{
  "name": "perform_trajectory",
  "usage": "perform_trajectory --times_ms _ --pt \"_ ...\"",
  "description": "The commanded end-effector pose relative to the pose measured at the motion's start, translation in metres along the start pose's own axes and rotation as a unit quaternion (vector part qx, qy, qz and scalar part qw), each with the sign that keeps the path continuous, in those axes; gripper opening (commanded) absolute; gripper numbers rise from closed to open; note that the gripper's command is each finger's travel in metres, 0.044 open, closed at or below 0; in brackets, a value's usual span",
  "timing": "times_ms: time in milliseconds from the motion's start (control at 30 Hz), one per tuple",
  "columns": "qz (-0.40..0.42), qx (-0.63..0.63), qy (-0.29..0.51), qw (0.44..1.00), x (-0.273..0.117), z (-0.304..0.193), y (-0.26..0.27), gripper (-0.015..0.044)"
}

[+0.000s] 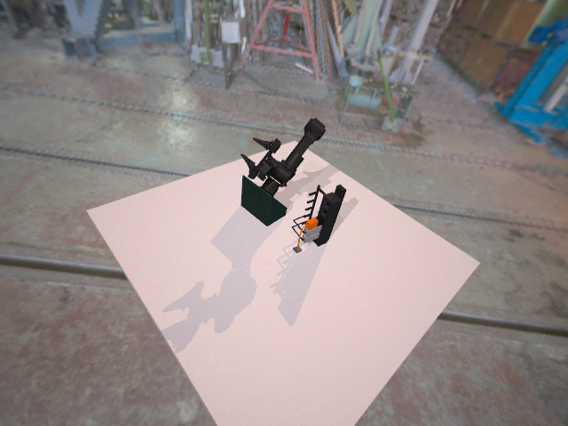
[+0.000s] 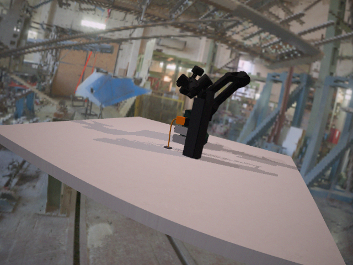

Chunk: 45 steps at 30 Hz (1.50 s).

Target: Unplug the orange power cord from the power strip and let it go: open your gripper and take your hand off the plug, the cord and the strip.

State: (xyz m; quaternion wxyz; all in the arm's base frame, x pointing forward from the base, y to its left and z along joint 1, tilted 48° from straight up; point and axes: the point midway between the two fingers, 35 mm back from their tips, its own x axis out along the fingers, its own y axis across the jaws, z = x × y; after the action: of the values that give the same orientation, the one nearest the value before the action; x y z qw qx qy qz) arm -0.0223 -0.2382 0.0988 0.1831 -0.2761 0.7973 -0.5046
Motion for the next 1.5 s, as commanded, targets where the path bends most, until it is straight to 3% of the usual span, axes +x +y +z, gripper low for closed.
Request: perform_trajectory --times_ms 0,133,267,733,1033,1467 --pt "-0.001 0.002 -0.005 1.0 0.0 0.003 0.0 0.0374" --pt "-0.005 0.042 -0.112 0.993 -0.007 0.061 -0.004 0.0269" --pt "0.044 0.086 -0.234 0.967 -0.027 0.124 0.004 0.0164" --pt "0.288 0.153 -0.375 0.868 -0.094 0.209 0.049 0.016" --pt "0.51 0.171 -0.33 0.776 -0.153 0.221 0.083 0.016" --pt "0.734 0.165 -0.093 0.652 -0.227 0.185 0.103 0.016"
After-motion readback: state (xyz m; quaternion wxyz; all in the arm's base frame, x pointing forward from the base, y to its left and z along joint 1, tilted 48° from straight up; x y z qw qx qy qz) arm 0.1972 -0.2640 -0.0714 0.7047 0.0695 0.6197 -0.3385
